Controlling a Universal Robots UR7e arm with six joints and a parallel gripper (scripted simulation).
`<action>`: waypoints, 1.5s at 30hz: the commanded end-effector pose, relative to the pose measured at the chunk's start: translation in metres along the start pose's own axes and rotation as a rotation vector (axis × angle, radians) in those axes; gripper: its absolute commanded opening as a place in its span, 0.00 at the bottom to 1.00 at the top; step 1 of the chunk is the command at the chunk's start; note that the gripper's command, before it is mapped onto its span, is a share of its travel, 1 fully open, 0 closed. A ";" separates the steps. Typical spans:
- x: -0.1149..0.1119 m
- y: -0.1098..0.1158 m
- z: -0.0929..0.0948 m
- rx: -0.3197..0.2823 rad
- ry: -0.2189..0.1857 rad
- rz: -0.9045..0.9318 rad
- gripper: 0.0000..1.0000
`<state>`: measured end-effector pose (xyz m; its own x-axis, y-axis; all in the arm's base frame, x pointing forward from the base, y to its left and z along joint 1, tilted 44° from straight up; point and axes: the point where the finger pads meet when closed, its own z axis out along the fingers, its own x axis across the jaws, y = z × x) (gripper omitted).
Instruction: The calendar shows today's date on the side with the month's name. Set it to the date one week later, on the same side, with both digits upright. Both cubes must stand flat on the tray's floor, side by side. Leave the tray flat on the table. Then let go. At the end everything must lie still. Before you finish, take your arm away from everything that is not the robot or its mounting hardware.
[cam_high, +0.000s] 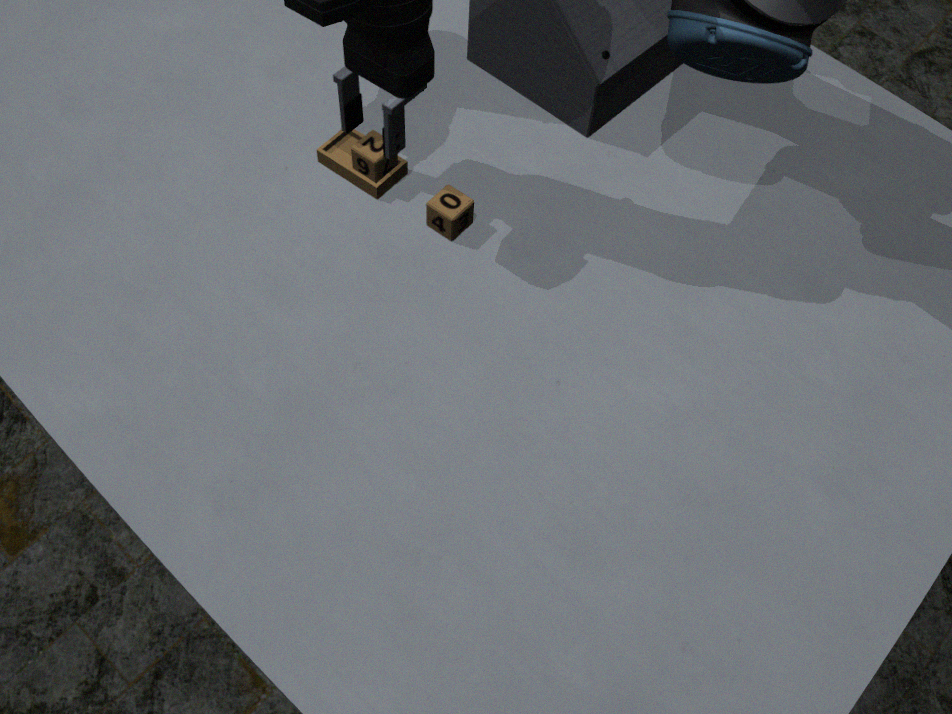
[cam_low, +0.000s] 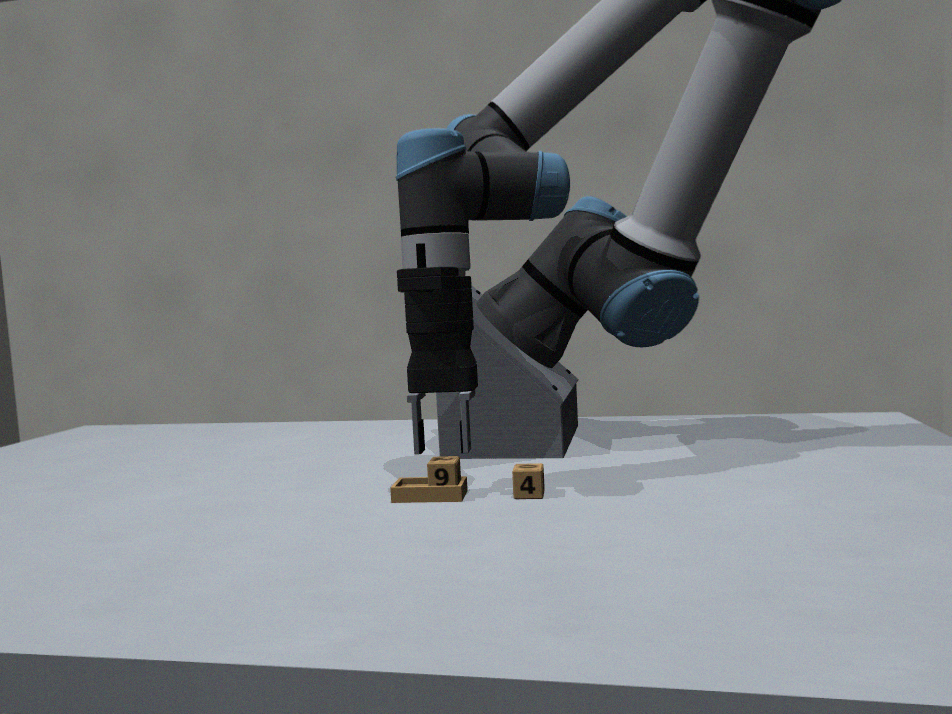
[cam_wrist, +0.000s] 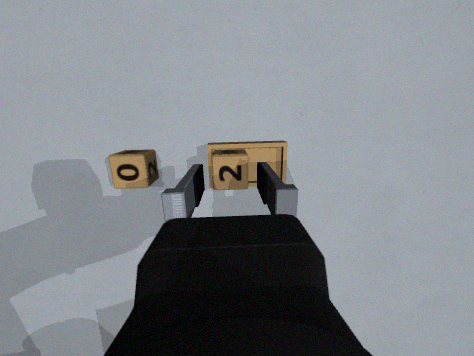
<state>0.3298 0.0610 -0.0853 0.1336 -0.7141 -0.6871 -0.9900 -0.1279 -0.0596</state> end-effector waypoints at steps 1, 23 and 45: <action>-0.001 0.000 0.001 0.000 0.000 -0.001 0.90; -0.002 0.001 0.003 -0.002 -0.002 0.000 0.90; -0.002 0.001 0.030 -0.002 -0.004 0.001 0.90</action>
<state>0.3270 0.0784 -0.1014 0.1322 -0.7111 -0.6906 -0.9900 -0.1296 -0.0560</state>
